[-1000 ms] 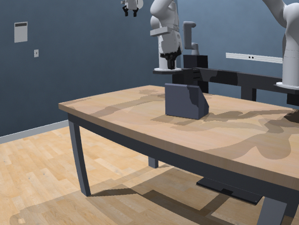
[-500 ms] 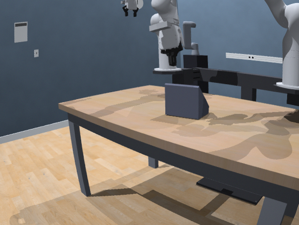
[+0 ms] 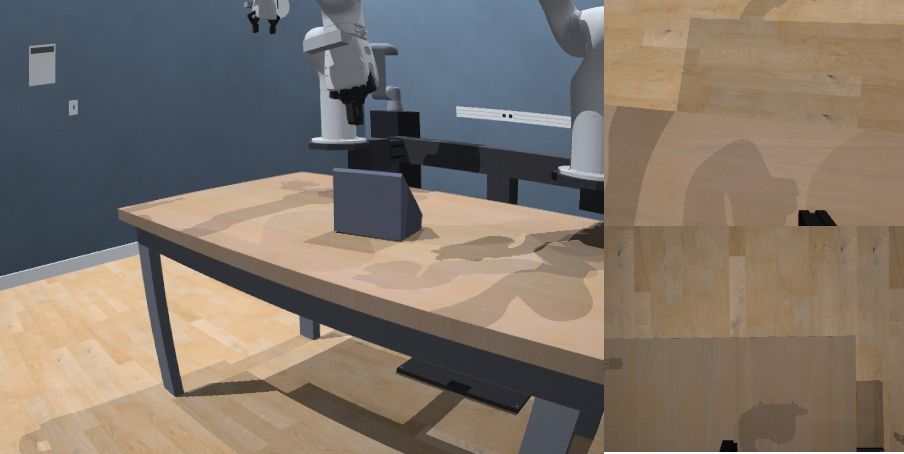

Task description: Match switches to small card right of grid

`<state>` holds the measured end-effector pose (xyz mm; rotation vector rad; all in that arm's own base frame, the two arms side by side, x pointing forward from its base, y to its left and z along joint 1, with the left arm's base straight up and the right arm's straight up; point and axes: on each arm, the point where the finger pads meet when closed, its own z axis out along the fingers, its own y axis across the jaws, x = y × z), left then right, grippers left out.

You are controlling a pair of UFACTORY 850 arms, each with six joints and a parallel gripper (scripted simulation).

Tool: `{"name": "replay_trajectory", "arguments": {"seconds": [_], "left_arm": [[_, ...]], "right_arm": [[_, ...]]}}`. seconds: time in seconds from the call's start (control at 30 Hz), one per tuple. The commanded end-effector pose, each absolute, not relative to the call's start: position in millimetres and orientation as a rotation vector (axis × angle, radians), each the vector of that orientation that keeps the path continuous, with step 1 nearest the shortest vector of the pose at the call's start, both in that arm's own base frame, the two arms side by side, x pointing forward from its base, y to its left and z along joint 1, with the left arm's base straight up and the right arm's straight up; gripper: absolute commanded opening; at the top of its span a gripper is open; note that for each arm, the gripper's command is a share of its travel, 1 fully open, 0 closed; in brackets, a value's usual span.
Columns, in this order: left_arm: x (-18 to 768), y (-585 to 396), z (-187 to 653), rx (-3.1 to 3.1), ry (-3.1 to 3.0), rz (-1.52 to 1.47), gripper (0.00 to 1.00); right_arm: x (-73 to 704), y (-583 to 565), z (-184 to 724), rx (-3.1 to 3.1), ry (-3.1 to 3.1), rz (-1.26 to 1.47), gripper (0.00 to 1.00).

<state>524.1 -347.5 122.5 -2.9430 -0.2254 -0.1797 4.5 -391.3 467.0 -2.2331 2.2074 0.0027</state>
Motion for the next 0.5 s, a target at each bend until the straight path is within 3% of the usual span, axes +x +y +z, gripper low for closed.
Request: {"name": "replay_trajectory", "arguments": {"seconds": [0.0, 0.47], "left_arm": [[534.1, -331.9, 130.0, -2.949, -0.218, -0.163, 0.00], [558.6, -280.3, 149.5, -2.967, -0.191, -0.111, 0.00]], "right_arm": [[4.5, -391.8, 468.0, -2.234, 2.209, 0.000, 1.00], [4.5, -391.8, 468.0, -2.234, 2.209, 0.000, 1.00]]}}
